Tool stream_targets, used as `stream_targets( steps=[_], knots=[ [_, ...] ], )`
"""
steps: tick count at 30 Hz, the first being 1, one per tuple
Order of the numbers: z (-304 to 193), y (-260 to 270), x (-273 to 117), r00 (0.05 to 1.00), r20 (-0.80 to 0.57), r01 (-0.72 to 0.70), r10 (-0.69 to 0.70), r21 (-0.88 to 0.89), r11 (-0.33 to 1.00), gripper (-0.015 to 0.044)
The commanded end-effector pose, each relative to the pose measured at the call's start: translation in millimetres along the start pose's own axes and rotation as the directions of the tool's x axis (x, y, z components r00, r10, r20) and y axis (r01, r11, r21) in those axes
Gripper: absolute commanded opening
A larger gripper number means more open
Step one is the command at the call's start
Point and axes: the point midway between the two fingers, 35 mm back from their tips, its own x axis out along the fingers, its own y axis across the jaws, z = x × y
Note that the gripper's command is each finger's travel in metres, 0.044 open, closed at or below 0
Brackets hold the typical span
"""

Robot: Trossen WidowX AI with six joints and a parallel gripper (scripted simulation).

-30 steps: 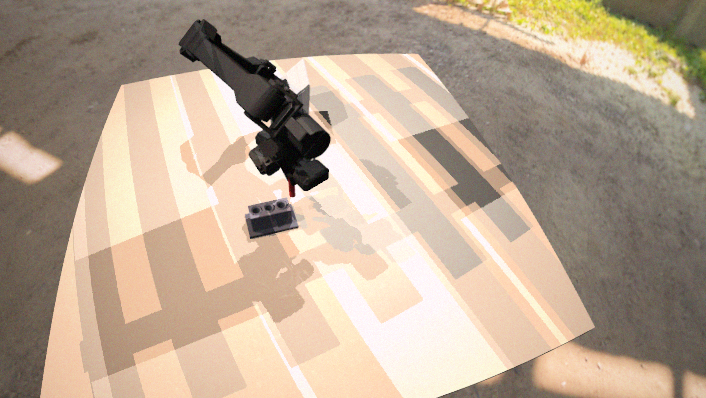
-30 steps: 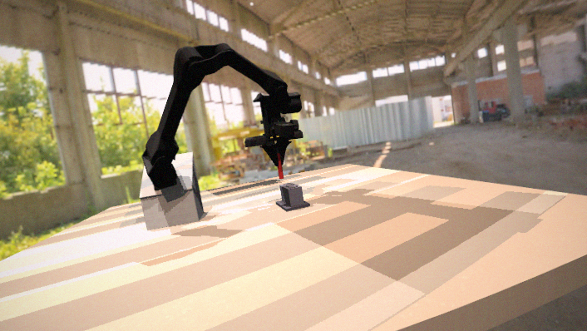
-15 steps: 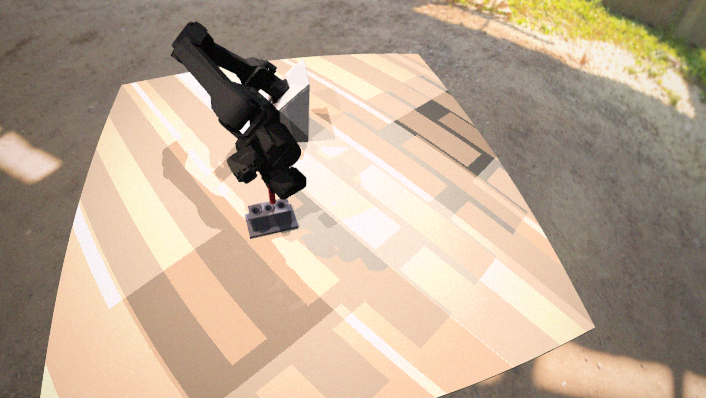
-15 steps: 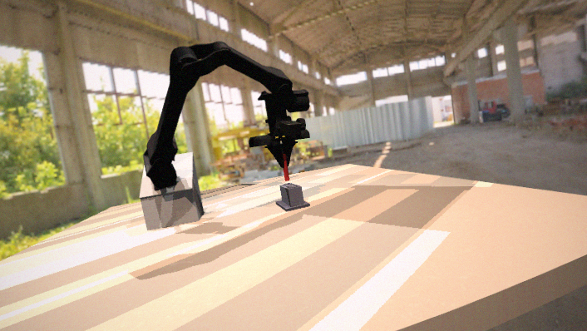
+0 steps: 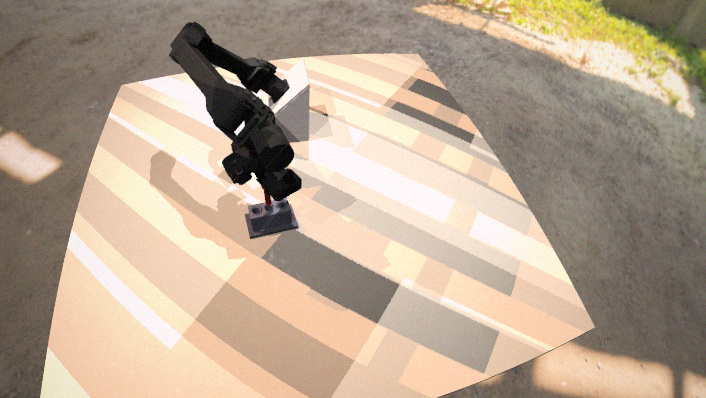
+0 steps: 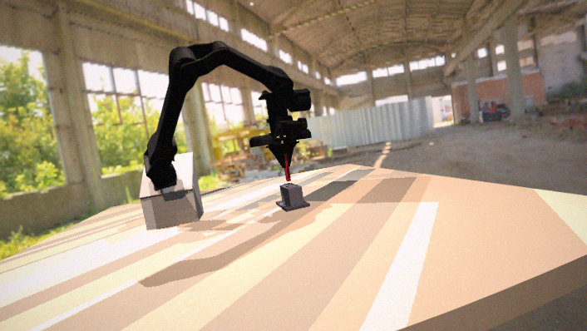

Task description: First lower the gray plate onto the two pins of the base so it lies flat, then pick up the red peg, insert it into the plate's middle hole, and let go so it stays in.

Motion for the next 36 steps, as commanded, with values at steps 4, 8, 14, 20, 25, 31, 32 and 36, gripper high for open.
stream_targets(
  steps=[4,8,14,20,25,31,32,36],
  knots=[
    [1.2,-0.6,-0.1,1.000,0.006,0.003,-0.003,-0.005,1.000,0.0000],
    [0.3,-0.2,0.0,1.000,0.001,0.001,-0.001,-0.001,1.000,0.0000],
    [0.0,0.0,0.0,1.000,0.000,0.000,0.000,0.000,1.000,0.0000],
    [2.4,-0.9,0.0,1.000,0.000,0.000,0.000,0.000,1.000,0.0000],
    [1.8,-0.9,0.0,1.000,0.000,0.000,0.000,0.000,1.000,0.0000],
    [2.1,-0.9,5.1,1.000,0.002,0.001,-0.001,-0.001,1.000,0.0000],
    [2.1,-1.0,6.6,1.000,0.002,0.001,-0.001,-0.002,1.000,0.0000],
    [2.4,-1.1,12.6,1.000,0.005,0.002,-0.002,-0.003,1.000,0.0000]
  ],
)
